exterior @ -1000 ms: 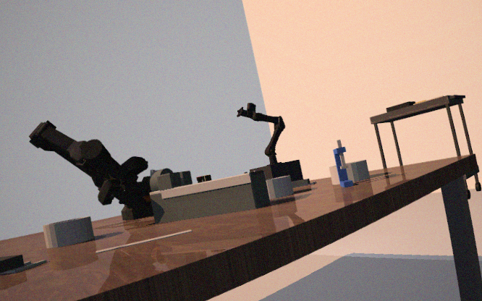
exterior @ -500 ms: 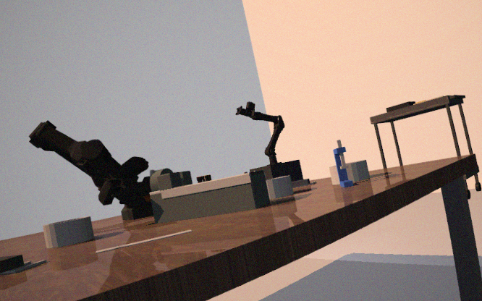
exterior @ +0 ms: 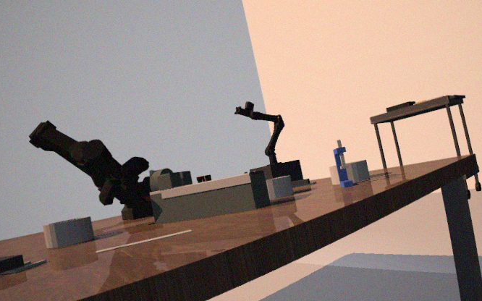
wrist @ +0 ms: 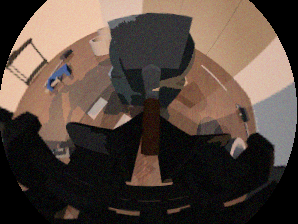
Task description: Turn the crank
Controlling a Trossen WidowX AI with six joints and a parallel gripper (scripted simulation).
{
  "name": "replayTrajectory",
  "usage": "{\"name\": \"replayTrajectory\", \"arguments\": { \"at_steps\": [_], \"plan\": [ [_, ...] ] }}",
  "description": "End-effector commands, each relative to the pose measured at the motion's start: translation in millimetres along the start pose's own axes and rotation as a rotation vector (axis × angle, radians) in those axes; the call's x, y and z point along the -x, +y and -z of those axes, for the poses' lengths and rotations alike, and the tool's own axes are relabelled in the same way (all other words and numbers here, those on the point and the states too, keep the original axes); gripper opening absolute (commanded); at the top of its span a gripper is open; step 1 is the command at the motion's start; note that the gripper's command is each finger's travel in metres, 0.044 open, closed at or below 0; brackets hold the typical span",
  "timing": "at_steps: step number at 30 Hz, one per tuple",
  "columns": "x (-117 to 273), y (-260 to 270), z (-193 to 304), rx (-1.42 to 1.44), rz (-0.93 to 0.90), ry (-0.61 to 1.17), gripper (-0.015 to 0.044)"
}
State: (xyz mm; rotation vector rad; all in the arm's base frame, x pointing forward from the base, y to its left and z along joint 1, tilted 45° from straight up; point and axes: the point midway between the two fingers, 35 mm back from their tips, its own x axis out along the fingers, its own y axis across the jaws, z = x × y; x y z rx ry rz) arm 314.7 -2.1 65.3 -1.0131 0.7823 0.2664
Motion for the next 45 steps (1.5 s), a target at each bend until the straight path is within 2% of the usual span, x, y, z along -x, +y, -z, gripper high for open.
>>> {"name": "replayTrajectory", "arguments": {
  "at_steps": [1,45],
  "plan": [
    [-1.0,9.1,1.3,0.008,-0.025,0.001,0.0000],
    [6.5,25.0,-5.6,0.007,-0.027,0.001,0.0000]
  ]
}}
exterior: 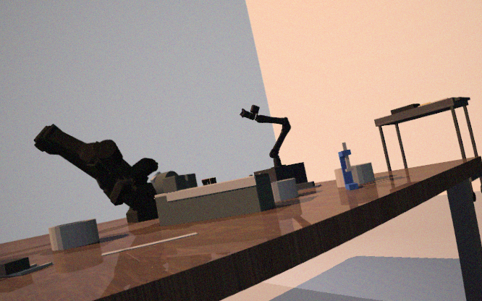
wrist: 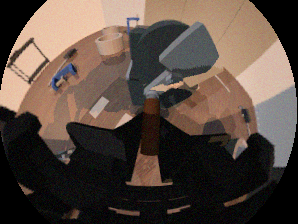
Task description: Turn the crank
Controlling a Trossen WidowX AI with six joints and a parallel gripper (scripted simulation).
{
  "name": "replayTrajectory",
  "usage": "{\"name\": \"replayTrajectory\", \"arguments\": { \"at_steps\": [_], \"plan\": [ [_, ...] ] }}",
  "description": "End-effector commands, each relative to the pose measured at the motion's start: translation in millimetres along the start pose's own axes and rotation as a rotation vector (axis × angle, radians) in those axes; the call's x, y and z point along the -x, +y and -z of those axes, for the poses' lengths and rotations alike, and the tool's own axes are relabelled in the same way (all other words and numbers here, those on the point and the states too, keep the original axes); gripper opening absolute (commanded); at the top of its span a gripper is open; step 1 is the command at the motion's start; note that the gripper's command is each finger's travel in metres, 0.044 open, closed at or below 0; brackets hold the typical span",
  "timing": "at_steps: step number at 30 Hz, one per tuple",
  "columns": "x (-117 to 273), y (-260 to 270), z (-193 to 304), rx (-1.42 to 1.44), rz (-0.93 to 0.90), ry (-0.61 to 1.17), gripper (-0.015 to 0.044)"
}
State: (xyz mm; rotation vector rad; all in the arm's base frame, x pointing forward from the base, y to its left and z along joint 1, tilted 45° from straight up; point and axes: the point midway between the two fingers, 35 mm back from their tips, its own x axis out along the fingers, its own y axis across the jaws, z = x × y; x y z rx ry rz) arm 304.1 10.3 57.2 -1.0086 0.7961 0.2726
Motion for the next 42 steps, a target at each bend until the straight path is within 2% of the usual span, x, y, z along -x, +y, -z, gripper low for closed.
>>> {"name": "replayTrajectory", "arguments": {
  "at_steps": [1,19,42],
  "plan": [
    [3.4,8.4,-3.0,0.008,-0.014,-0.007,0.0000],
    [21.2,17.2,-20.6,0.007,-0.016,-0.007,0.0000],
    [38.8,1.5,-37.7,0.007,-0.016,-0.008,0.0000]
  ]
}}
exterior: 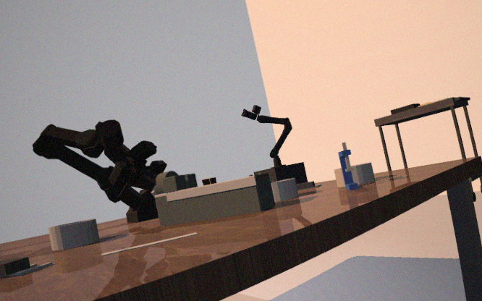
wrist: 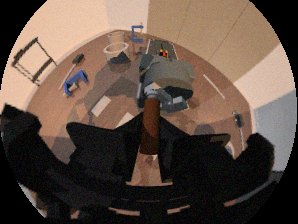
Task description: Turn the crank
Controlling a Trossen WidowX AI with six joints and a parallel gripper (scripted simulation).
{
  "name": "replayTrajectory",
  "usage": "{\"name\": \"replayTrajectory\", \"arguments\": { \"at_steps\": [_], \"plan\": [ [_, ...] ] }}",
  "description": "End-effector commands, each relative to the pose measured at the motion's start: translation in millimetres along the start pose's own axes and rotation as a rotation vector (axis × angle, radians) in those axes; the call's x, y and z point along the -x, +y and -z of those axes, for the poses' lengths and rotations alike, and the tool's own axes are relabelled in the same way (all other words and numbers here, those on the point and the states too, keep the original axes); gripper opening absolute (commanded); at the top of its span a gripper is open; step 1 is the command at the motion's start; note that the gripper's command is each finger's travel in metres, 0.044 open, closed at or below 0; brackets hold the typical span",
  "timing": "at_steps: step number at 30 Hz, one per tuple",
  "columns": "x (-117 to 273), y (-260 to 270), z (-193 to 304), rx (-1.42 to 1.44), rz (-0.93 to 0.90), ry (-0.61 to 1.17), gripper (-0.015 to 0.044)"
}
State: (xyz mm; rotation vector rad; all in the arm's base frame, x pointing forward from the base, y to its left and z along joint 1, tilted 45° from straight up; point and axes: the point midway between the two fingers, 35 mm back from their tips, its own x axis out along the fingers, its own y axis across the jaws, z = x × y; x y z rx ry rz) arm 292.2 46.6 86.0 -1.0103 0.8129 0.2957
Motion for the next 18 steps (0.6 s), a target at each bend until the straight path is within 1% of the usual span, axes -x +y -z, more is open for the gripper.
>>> {"name": "replayTrajectory", "arguments": {
  "at_steps": [1,18],
  "plan": [
    [5.6,-6.1,-4.9,-0.003,0.009,-0.013,0.0000],
    [8.3,-13.3,-7.2,-0.003,0.009,-0.013,0.0000]
  ]
}}
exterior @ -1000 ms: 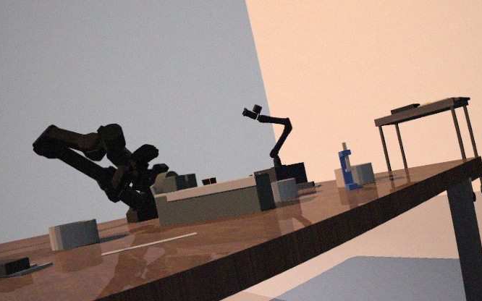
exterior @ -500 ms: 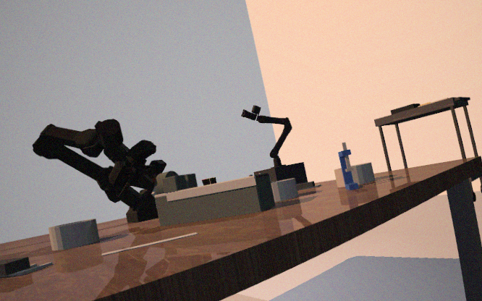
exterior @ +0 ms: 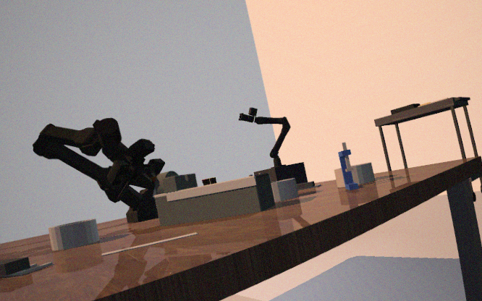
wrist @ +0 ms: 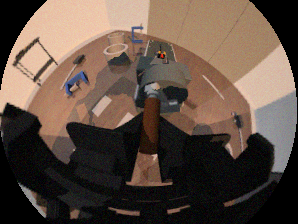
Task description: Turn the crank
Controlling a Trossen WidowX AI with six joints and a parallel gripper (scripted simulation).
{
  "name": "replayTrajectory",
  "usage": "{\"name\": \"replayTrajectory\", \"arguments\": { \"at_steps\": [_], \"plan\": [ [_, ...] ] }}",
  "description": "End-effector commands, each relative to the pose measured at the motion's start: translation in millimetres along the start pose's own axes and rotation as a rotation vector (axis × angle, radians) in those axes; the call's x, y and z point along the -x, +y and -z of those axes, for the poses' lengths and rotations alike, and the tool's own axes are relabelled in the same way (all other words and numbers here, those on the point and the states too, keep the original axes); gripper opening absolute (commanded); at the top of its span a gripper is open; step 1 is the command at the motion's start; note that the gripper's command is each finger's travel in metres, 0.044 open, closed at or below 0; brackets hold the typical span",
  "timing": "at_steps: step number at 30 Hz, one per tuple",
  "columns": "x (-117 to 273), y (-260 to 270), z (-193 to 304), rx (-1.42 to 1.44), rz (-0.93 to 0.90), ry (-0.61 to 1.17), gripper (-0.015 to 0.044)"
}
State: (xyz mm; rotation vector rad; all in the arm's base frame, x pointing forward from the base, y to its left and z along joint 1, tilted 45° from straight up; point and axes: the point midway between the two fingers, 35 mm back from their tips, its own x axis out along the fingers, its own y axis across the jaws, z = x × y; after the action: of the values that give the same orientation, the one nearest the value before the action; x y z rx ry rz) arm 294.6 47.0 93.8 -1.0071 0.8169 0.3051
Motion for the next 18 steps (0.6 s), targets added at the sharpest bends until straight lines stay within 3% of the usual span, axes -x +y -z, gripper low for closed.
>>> {"name": "replayTrajectory", "arguments": {
  "at_steps": [1,18],
  "plan": [
    [4.3,-7.4,-3.7,-0.004,0.019,-0.012,0.0000],
    [5.0,-10.8,-4.2,-0.004,0.019,-0.012,0.0000]
  ]
}}
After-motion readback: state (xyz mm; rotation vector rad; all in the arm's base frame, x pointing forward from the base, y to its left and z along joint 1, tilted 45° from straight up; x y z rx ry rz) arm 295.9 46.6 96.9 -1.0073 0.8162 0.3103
